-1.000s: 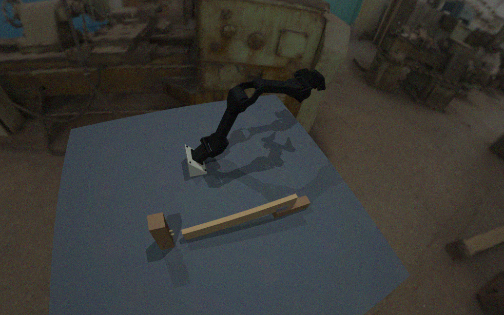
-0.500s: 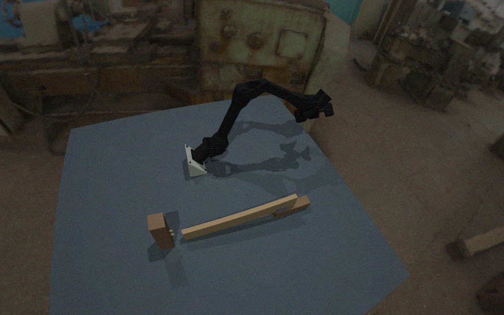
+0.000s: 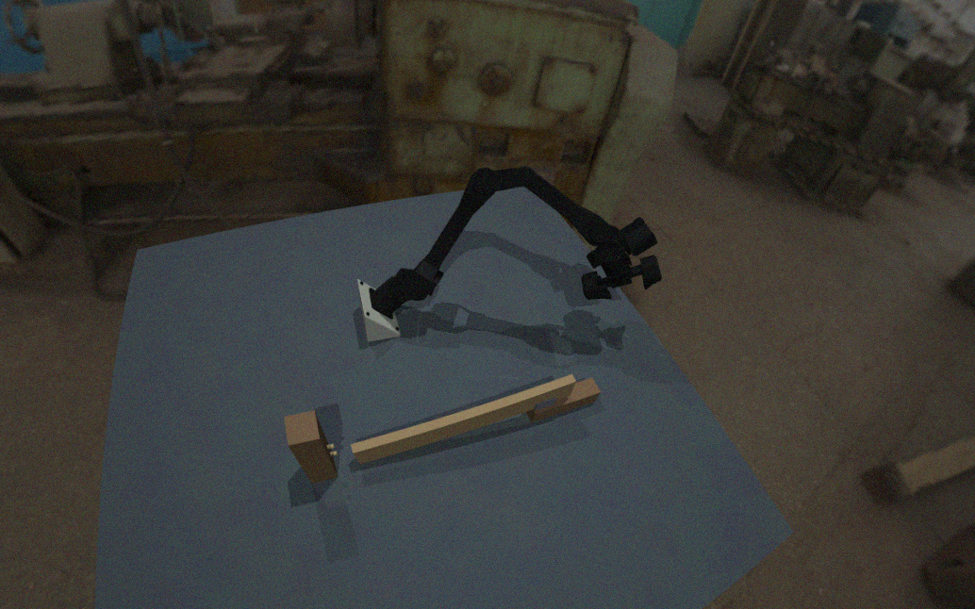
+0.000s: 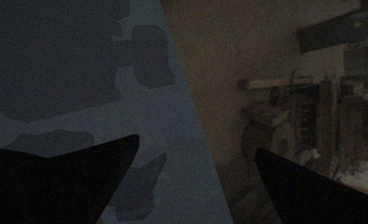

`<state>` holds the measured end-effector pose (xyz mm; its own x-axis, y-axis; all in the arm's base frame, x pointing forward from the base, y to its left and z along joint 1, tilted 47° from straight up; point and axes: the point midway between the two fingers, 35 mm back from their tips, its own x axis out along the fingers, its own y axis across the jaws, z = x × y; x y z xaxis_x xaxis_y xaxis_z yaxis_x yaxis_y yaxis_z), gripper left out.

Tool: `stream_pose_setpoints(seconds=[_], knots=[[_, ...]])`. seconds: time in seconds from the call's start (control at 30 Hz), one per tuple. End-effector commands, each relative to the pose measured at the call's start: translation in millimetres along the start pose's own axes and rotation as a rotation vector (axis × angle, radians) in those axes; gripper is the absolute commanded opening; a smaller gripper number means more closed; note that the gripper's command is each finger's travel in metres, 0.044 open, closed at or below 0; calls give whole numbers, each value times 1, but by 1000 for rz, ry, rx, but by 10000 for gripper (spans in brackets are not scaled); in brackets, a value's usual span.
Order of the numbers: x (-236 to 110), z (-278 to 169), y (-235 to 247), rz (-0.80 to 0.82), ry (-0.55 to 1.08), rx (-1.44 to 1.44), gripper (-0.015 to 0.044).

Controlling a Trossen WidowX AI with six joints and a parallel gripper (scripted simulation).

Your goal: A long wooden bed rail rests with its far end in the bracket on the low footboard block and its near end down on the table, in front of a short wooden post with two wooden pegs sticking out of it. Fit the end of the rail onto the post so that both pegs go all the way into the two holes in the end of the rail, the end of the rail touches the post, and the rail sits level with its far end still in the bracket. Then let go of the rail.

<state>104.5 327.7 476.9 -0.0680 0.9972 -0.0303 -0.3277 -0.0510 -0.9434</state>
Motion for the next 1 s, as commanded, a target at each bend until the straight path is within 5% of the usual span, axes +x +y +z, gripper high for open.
stream_pose_setpoints(seconds=[0.0, 0.3, 0.7, 0.97], knots=[[-5, -55, 7, 21, 145, -7, 440], [-48, -167, 20, 68, 440, -11, 440], [-148, -290, 52, 156, 771, 65, 440], [-216, -357, 133, 316, 870, 350, 440]])
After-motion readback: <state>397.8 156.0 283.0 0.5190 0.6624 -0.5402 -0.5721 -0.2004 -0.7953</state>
